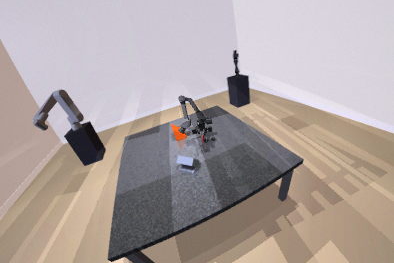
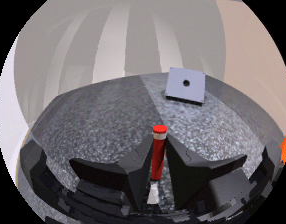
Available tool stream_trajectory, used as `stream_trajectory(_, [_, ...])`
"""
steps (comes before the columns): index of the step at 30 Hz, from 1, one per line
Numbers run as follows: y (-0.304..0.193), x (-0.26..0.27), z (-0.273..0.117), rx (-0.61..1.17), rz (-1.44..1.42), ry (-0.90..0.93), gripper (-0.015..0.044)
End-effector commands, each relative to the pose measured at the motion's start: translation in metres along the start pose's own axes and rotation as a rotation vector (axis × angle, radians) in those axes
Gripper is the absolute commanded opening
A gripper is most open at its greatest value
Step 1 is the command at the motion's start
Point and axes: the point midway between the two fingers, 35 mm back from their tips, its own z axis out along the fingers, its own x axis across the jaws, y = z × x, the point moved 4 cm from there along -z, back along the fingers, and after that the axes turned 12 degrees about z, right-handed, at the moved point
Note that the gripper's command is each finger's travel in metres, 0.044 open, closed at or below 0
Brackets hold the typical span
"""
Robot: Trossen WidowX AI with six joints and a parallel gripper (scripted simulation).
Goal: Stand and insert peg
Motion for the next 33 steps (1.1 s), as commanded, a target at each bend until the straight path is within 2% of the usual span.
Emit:
stream_trajectory(1, [-0.002, 0.000, -0.002, -0.037, 0.001, 0.006, 0.0049])
stream_trajectory(12, [-0.010, -0.003, -0.008, -0.130, 0.002, 0.025, 0.0049])
stream_trajectory(33, [-0.012, -0.003, -0.008, -0.104, -0.004, 0.021, 0.0049])
